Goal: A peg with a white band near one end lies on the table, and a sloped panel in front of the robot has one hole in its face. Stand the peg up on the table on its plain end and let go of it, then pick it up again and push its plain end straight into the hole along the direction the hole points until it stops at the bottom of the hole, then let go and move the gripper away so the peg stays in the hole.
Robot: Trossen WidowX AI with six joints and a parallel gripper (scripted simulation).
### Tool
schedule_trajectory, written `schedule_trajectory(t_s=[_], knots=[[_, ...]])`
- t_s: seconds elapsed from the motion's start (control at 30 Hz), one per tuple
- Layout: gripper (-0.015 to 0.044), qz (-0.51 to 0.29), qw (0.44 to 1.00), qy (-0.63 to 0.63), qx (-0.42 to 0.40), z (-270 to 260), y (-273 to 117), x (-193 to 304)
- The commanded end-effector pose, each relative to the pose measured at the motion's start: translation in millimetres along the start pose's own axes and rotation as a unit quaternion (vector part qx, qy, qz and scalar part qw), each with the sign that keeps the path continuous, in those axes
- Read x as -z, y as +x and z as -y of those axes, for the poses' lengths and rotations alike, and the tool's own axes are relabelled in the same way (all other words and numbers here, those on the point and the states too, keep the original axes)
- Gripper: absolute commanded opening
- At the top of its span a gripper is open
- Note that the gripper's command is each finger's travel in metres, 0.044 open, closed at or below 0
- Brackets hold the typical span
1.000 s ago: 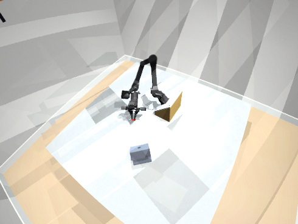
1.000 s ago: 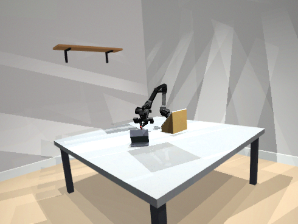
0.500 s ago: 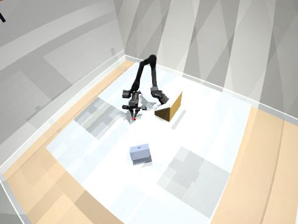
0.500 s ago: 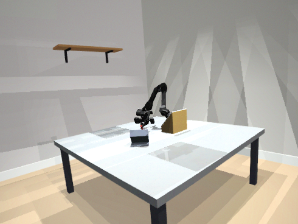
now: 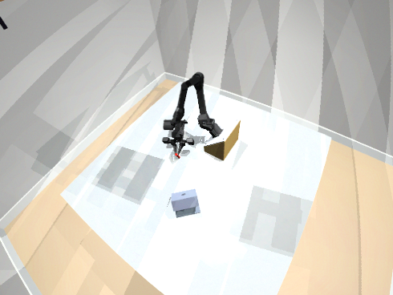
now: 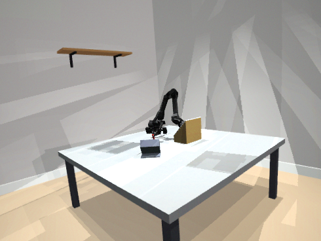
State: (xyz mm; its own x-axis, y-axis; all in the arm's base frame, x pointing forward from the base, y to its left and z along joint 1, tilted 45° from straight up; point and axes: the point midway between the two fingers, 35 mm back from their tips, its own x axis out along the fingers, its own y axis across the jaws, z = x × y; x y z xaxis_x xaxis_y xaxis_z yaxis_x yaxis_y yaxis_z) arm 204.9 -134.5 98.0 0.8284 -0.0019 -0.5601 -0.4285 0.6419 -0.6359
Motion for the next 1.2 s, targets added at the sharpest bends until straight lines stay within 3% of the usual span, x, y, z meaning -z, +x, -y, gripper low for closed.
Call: schedule_trajectory(t_s=[0.0,0.63,1.17], knots=[[0.0051,0.017,1.0,-0.002,0.002,2,-3,1],[0.0051,0.099,0.995,-0.002,0.001,1,-13,8],[0.0051,0.082,0.997,0.0,0.001,0,-14,9]])
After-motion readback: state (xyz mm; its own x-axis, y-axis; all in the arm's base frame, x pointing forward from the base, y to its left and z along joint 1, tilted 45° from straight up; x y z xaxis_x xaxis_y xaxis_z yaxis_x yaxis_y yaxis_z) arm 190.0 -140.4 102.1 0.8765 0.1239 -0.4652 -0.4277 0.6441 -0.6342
